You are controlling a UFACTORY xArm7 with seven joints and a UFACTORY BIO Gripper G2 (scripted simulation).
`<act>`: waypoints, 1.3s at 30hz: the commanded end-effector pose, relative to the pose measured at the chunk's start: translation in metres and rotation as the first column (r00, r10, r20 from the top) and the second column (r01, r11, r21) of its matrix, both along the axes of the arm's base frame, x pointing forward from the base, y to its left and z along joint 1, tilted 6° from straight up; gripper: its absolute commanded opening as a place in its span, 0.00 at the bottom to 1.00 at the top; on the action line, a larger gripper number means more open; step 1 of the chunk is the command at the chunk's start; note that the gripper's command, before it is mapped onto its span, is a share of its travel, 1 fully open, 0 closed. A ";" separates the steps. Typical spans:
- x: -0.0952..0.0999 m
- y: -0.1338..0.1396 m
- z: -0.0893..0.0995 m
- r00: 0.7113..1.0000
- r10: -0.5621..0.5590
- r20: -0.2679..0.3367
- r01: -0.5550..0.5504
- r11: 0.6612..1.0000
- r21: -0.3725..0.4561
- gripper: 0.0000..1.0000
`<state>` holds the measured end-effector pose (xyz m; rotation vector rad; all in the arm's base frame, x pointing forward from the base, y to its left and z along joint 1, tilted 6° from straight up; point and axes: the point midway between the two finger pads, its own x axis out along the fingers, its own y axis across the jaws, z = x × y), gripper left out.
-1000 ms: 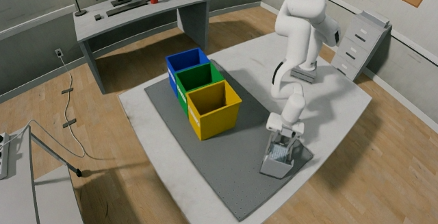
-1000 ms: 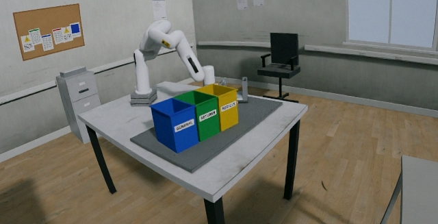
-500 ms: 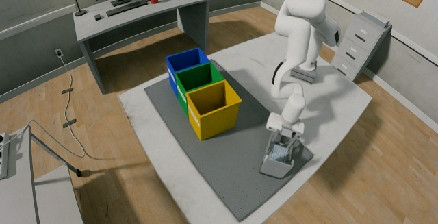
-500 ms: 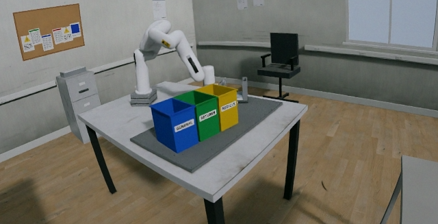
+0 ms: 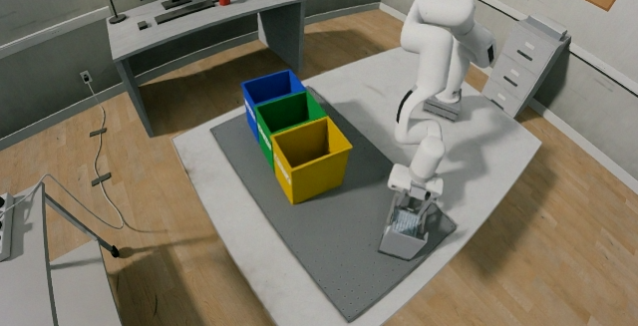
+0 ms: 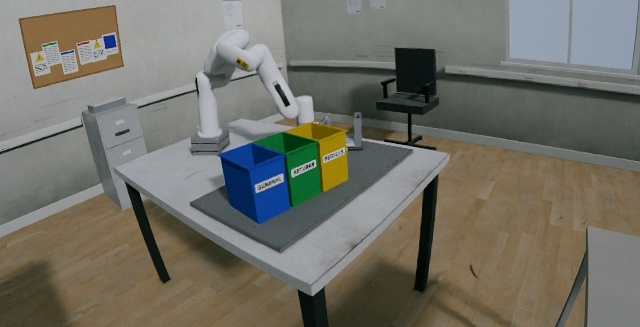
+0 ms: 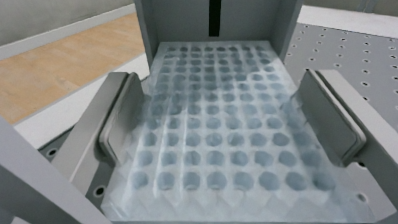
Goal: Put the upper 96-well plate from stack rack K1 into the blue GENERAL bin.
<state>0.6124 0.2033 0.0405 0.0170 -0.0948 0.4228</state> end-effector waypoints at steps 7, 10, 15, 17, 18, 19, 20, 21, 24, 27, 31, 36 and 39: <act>0.000 0.000 0.006 1.000 0.000 0.003 0.000 1.000 0.001 0.00; 0.000 0.000 0.008 1.000 0.000 0.003 0.000 1.000 0.001 0.00; 0.000 0.000 0.011 1.000 0.000 0.003 0.000 1.000 0.001 0.00; 0.000 0.000 0.013 1.000 0.000 0.003 0.000 1.000 0.001 0.00; 0.000 0.000 0.013 1.000 0.000 0.003 0.000 1.000 0.001 0.00; 0.000 0.000 0.014 1.000 0.000 0.003 0.000 1.000 0.001 0.00; -0.001 0.000 0.015 1.000 0.000 0.003 0.000 1.000 0.001 0.00; -0.001 0.000 0.015 1.000 0.000 0.003 0.000 1.000 0.001 0.00; -0.001 0.000 0.016 1.000 0.000 0.003 0.000 1.000 0.001 0.00; -0.001 0.000 0.018 1.000 0.000 0.003 0.000 1.000 0.001 0.00; -0.001 0.000 0.020 1.000 0.000 0.003 0.000 1.000 0.001 0.00; -0.001 0.000 0.021 1.000 0.000 0.003 0.000 1.000 0.001 0.00; -0.001 0.000 0.021 1.000 0.000 0.003 0.000 1.000 0.001 0.00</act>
